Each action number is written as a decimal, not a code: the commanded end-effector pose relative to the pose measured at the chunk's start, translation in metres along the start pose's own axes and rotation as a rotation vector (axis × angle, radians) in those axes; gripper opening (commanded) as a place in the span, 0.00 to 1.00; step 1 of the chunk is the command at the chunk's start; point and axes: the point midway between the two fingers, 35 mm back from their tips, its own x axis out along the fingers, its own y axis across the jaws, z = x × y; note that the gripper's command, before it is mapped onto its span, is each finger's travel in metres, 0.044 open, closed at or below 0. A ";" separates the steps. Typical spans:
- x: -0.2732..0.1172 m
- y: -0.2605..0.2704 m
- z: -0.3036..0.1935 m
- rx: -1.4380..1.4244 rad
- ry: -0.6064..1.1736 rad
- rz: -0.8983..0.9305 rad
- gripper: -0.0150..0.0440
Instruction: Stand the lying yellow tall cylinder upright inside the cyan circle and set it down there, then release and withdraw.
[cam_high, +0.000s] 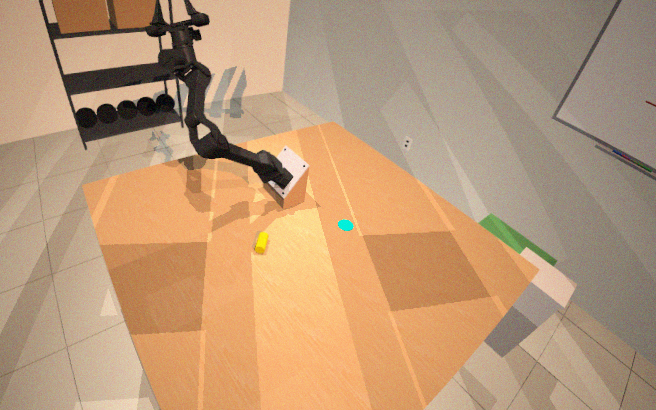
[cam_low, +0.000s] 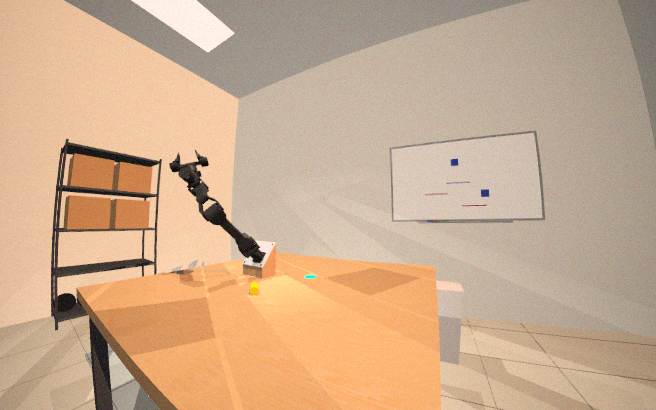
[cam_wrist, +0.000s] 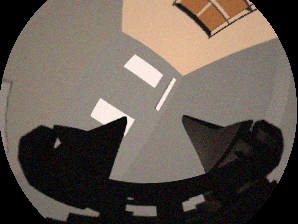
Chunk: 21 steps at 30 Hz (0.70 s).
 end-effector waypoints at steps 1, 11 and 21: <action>0.000 0.002 0.000 0.002 -0.002 0.004 0.89; 0.008 0.093 0.006 0.120 -0.052 0.239 0.78; -0.007 0.194 -0.006 0.262 -0.012 0.523 0.78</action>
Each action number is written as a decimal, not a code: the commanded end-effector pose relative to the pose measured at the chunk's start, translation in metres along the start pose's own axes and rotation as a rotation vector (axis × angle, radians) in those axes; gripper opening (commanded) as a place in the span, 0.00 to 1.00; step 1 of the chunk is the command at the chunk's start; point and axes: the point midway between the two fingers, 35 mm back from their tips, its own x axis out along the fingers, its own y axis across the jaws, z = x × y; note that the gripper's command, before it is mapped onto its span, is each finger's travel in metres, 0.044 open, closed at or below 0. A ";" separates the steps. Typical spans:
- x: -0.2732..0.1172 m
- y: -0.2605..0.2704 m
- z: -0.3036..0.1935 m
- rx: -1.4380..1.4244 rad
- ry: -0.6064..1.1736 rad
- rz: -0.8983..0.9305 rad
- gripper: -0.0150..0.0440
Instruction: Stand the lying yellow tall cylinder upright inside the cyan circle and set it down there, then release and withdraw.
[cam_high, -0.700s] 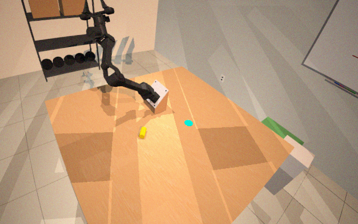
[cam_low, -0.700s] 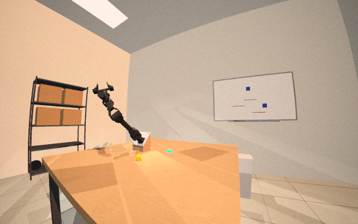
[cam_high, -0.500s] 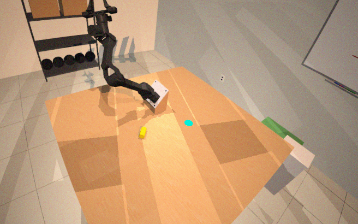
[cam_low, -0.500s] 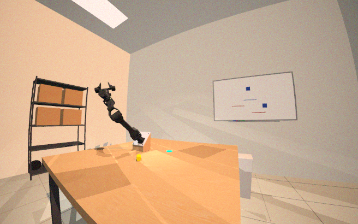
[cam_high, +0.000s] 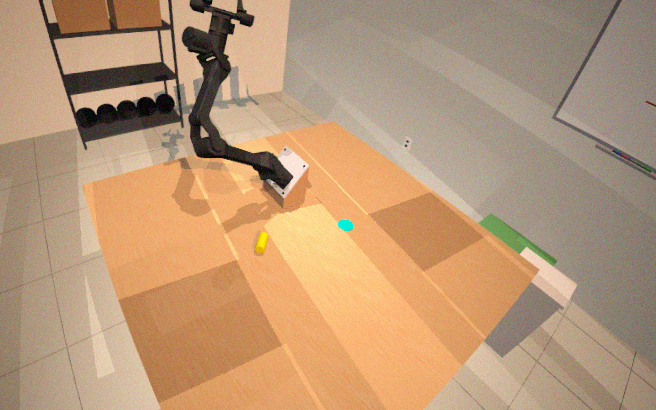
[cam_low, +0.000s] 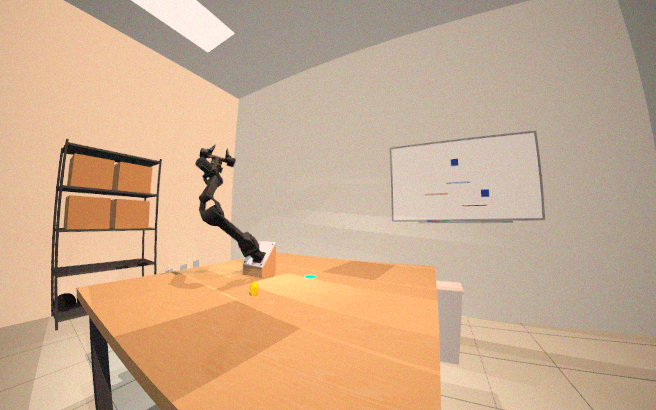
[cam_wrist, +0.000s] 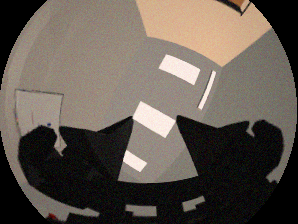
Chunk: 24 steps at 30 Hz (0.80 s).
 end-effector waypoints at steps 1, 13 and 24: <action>0.005 0.034 -0.013 0.056 0.028 0.099 0.78; 0.002 0.143 -0.076 0.281 0.212 0.415 0.78; -0.038 0.232 -0.142 0.500 0.495 0.653 0.78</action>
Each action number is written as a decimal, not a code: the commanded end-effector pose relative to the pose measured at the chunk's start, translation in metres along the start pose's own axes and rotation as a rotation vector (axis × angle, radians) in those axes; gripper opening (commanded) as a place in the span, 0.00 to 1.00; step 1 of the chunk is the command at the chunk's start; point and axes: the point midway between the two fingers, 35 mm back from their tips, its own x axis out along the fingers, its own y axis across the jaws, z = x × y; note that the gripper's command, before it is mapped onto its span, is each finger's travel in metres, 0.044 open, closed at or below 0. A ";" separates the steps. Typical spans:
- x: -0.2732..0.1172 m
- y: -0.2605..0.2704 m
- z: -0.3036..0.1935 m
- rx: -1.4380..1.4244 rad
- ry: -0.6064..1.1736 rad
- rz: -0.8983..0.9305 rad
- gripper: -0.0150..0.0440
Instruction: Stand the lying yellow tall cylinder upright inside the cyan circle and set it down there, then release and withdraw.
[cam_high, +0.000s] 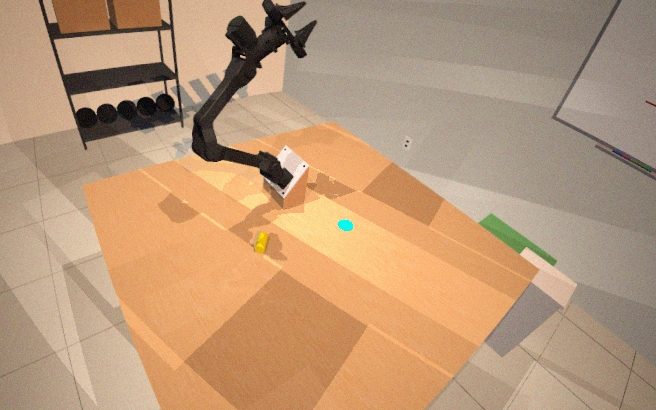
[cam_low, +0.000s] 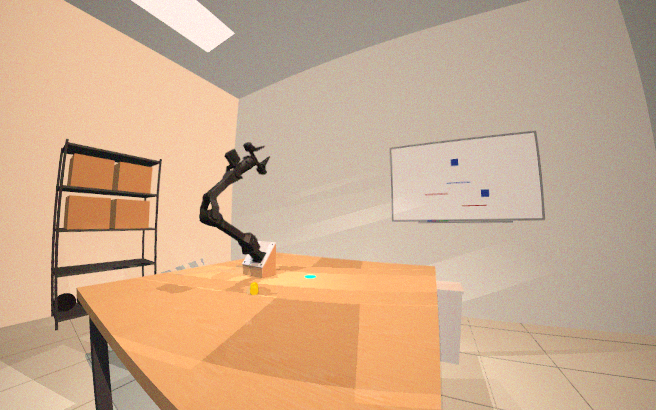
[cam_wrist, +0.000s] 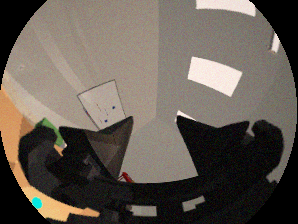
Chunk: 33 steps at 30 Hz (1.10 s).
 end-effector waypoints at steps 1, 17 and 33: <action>0.007 0.017 -0.032 0.081 0.093 0.061 0.78; -0.002 0.086 -0.184 0.502 0.592 0.229 0.78; -0.082 0.146 -0.306 0.913 1.173 0.194 0.78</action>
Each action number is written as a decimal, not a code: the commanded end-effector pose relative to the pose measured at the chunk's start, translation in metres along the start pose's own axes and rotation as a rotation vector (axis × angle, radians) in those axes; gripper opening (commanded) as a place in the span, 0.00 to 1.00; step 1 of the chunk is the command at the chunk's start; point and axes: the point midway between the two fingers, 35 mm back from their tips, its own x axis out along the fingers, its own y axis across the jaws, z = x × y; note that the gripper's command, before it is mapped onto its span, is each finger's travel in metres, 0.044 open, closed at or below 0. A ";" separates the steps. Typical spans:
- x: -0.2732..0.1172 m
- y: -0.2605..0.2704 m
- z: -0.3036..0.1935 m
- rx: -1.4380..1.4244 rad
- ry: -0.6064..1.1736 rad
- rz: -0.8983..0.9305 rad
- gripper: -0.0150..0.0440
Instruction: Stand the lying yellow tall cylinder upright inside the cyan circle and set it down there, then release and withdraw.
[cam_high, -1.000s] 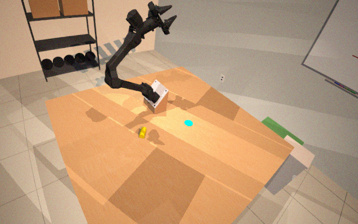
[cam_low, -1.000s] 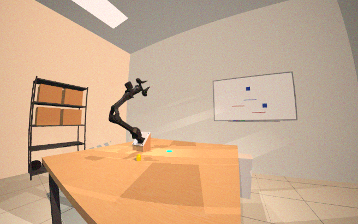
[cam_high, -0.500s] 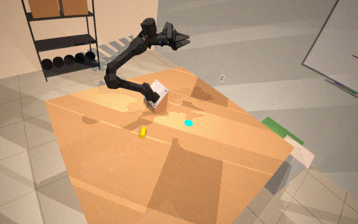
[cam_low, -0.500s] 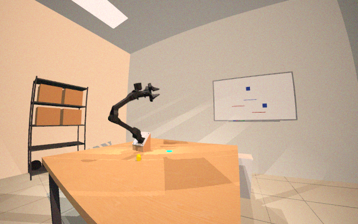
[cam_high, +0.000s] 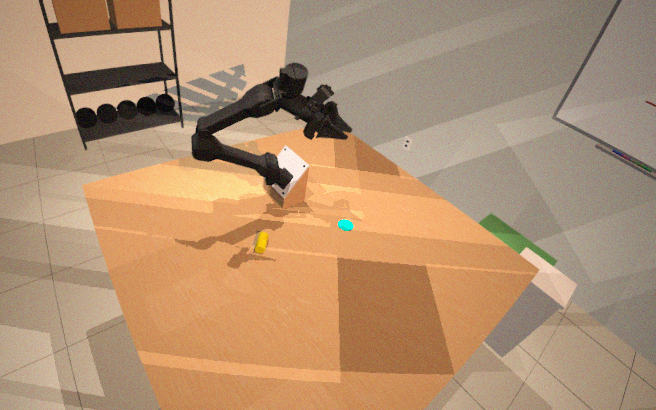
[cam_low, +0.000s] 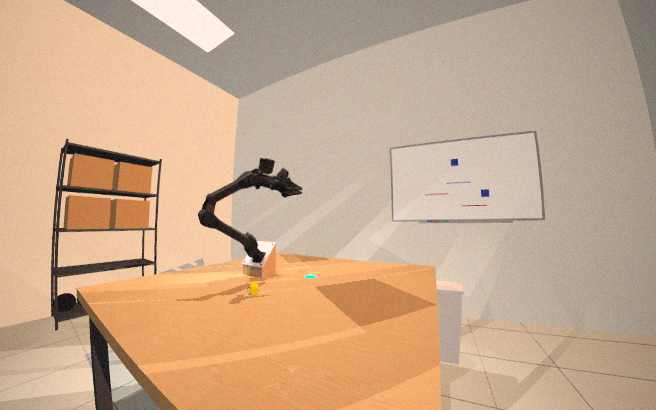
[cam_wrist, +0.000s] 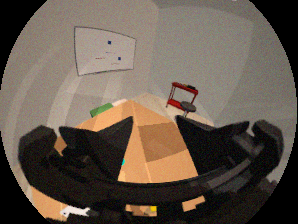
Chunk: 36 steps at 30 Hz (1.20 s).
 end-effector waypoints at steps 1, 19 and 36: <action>0.010 -0.012 -0.030 0.105 0.107 -0.024 0.78; 0.011 -0.060 -0.185 0.676 0.637 -0.260 0.78; -0.054 -0.071 -0.305 1.148 1.074 -0.656 0.78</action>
